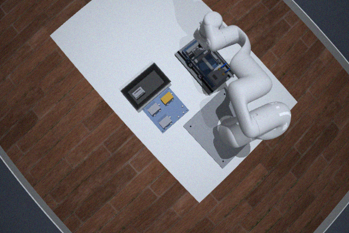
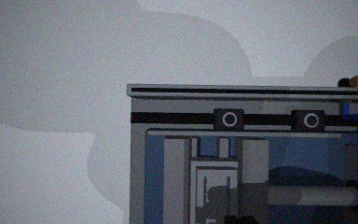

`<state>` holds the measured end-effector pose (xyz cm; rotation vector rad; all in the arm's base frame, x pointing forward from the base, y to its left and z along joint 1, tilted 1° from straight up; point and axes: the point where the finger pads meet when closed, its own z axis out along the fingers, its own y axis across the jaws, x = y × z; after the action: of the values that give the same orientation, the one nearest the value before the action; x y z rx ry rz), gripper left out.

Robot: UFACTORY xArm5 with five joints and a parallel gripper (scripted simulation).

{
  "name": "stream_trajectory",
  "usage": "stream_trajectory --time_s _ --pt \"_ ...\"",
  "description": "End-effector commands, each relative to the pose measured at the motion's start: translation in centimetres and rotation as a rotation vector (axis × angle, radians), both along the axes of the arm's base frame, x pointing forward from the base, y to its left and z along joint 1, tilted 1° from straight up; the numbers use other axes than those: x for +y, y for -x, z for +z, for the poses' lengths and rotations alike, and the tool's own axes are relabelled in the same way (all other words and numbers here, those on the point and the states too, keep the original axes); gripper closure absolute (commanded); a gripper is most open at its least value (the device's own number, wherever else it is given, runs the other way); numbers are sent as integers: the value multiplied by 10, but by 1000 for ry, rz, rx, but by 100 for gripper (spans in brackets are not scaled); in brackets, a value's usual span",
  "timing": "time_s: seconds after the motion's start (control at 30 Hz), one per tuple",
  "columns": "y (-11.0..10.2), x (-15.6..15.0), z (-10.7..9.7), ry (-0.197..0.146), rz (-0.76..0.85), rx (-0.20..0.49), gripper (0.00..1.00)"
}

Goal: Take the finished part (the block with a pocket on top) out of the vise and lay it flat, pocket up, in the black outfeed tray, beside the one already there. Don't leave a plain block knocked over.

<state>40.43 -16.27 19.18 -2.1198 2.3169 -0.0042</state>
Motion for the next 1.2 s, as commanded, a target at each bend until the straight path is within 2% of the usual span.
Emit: stream_trajectory --time_s 0.0,0.8,0.83,1.17 --pt "-1 0 2 2 0 -4 100" --pt "-1 0 2 2 0 -4 100" --pt "-1 0 2 2 0 -4 31" --pt "-1 0 2 2 0 -4 31"
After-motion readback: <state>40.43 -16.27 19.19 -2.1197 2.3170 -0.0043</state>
